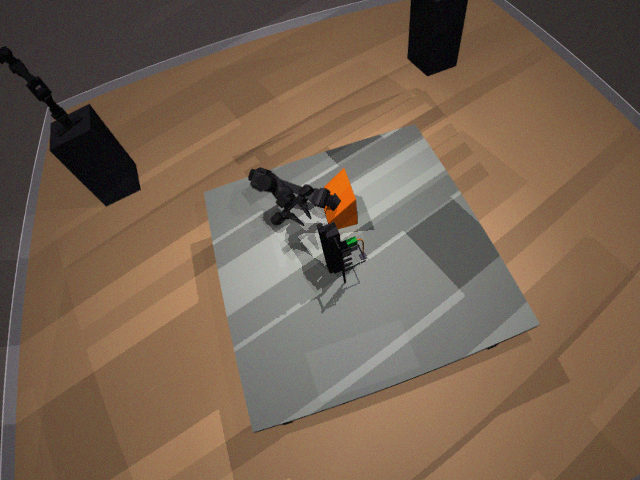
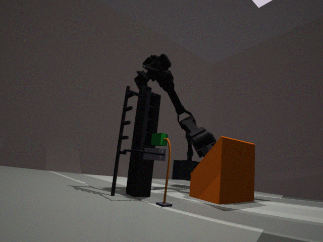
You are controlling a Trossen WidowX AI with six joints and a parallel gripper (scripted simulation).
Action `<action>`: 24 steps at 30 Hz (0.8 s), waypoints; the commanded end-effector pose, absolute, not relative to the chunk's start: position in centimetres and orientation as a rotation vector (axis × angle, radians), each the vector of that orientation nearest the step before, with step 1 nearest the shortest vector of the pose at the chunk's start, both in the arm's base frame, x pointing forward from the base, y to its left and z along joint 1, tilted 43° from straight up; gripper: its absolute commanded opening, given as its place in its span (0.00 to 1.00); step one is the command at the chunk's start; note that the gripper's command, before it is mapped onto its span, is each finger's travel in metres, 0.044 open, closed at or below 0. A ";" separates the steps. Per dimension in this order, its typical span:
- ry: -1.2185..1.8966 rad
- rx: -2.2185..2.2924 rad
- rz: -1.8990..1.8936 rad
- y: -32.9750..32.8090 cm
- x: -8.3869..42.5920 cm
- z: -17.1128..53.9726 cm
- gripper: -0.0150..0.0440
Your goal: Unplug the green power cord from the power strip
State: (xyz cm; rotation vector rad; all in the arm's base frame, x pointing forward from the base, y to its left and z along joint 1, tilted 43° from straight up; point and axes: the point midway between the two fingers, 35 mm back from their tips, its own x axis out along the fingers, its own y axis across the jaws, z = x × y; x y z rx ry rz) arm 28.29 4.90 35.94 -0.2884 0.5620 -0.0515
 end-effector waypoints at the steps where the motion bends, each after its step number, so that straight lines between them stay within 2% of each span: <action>1: 0.769 -0.532 0.032 6.8 30.9 29.6 0.53; 8: 1.093 -0.932 0.221 8.9 32.8 19.4 0.53; 15: 1.519 -1.298 0.467 7.2 31.1 9.3 0.53; 24: 1.883 -1.539 0.747 4.4 27.6 3.2 0.53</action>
